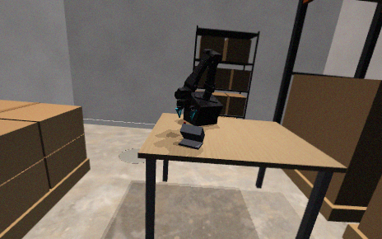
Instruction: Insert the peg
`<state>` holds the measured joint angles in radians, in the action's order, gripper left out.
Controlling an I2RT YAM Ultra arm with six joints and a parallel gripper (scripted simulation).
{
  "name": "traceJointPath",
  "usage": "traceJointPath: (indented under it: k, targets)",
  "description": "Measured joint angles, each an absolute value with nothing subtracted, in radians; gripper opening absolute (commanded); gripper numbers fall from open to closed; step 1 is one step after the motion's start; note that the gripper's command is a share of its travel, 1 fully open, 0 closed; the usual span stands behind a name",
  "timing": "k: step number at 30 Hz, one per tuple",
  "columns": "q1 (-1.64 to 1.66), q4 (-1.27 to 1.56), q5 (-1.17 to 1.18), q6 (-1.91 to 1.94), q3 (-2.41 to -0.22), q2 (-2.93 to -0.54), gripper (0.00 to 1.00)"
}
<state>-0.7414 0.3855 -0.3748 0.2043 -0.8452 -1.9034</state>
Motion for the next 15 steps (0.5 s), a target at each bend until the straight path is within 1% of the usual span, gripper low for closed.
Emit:
traceJointPath:
  k: [15]
  targets:
    - [-0.724, 0.315, -0.375, 0.187, -0.845, -1.959, 1.0]
